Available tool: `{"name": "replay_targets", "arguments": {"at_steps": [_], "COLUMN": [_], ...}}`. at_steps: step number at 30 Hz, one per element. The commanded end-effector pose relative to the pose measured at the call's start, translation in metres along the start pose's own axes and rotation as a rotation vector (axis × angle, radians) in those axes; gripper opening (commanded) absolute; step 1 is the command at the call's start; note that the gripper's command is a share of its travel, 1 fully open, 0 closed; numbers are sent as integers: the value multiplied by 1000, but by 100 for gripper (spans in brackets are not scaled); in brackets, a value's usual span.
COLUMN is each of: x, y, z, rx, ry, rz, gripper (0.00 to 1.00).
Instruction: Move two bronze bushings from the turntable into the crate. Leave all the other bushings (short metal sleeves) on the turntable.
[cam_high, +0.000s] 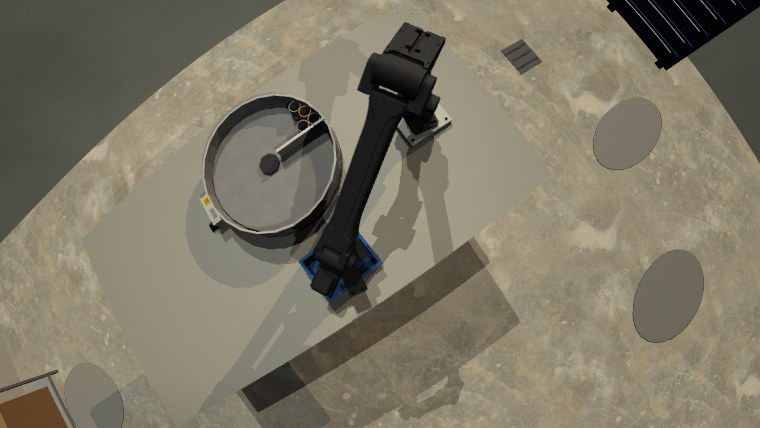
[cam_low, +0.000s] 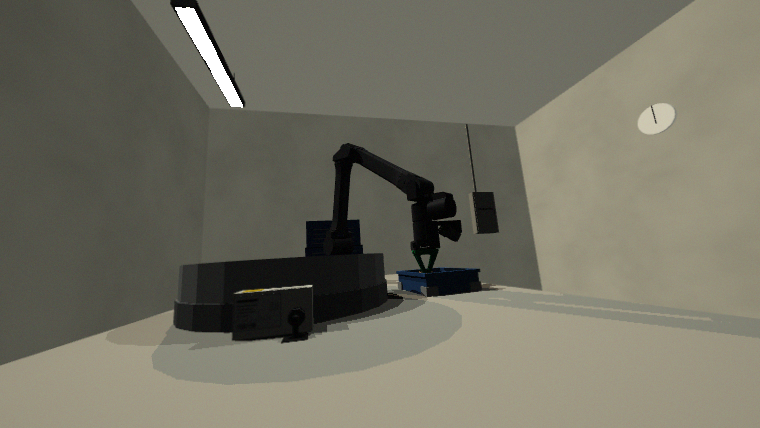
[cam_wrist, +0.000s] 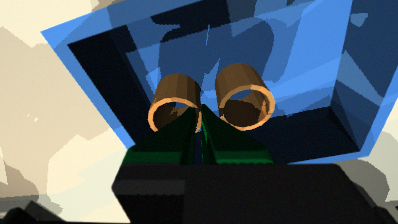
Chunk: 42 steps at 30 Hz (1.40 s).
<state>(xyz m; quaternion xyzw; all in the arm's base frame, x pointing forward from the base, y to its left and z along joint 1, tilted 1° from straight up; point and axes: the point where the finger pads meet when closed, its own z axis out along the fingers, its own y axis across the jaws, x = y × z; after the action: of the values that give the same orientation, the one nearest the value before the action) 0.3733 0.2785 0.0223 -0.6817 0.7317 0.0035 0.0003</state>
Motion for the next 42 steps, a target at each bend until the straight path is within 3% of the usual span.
{"name": "replay_targets", "arguments": {"at_steps": [1, 23, 24, 42], "x": [-9, -9, -9, -9], "y": [-10, -10, -10, -10], "z": [-7, -7, -7, -7], "rx": [32, 32, 32, 32], "ry": [-24, -24, -24, -24], "rz": [2, 2, 2, 2], "gripper": [0, 0, 14, 14]}}
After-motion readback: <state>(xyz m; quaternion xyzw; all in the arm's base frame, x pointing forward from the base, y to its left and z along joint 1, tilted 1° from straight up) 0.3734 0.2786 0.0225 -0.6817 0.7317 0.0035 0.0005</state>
